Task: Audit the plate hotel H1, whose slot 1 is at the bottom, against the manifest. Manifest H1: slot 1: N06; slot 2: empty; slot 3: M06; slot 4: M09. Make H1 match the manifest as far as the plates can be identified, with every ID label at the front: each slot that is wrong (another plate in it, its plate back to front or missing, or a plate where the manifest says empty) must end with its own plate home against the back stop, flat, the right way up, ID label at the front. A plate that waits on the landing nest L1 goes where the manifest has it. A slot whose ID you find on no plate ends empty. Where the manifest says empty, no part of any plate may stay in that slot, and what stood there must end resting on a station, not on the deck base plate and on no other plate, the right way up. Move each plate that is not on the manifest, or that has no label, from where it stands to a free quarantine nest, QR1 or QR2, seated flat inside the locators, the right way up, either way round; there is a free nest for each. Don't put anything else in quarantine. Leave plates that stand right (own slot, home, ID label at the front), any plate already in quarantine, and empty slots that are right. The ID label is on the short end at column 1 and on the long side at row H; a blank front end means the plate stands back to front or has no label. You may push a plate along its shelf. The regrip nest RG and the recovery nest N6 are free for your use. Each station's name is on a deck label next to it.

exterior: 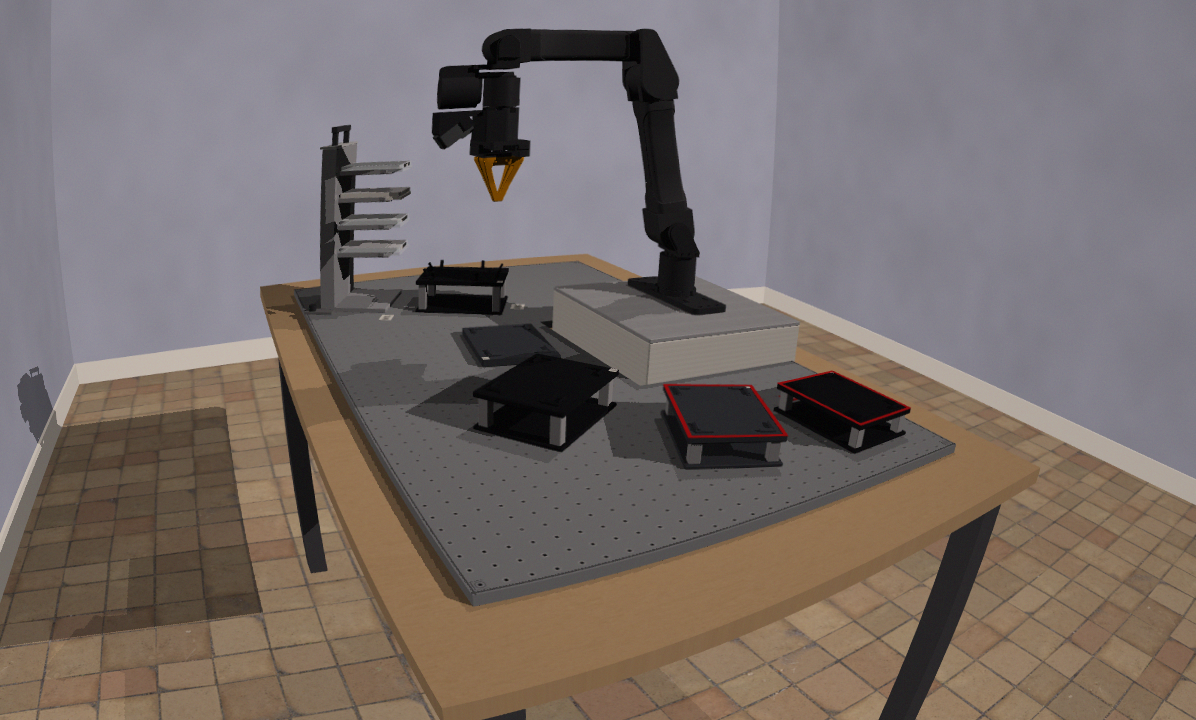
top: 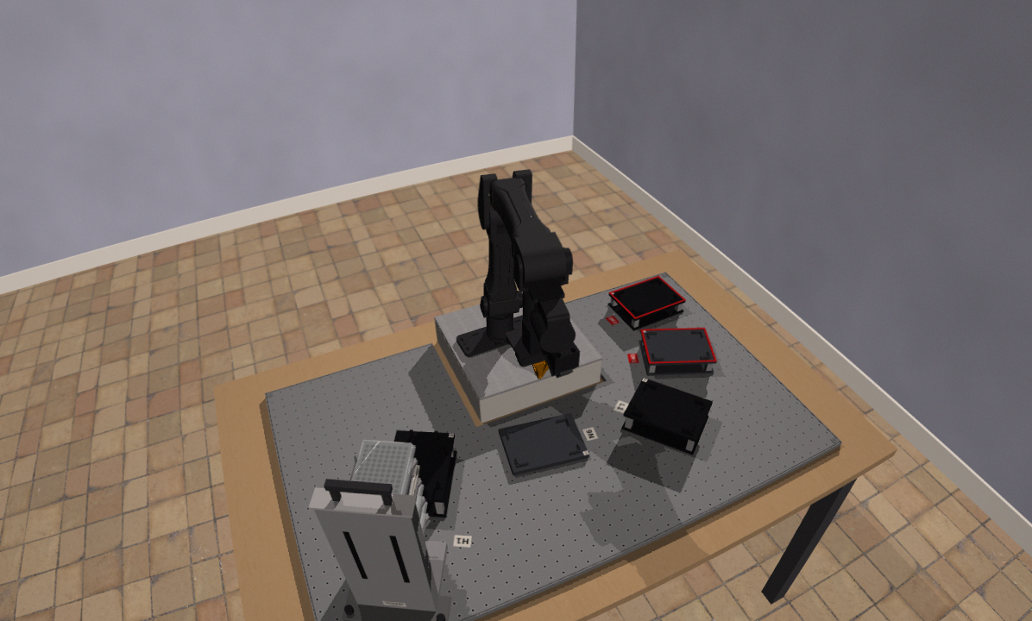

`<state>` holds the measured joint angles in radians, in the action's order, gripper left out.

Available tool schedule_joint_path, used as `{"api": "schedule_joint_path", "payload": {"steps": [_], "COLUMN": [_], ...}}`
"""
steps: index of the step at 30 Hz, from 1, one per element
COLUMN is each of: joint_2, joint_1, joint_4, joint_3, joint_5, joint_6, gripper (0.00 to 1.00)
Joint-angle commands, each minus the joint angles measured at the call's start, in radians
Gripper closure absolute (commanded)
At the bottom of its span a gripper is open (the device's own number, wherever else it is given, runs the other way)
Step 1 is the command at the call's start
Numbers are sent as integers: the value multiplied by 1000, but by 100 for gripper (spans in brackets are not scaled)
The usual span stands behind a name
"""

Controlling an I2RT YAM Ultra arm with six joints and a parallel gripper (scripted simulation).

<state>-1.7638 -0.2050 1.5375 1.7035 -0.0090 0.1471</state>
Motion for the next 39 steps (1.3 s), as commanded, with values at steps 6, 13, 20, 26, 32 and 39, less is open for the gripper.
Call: {"api": "schedule_joint_path", "payload": {"steps": [6,13,20,26,32,39], "joint_2": [72,151,223,261,328,395], "joint_1": [-63,-135,-210,-255,-283,-276], "joint_4": [-81,-202,-332,-412,-527,-624], "joint_3": [-48,-145,-241,-298,-391,-480], "joint_5": [1,-5,-20,-35,-54,-57], "joint_6": [61,86,114,128,106,71], "gripper": [100,100,100,100,100,100]}}
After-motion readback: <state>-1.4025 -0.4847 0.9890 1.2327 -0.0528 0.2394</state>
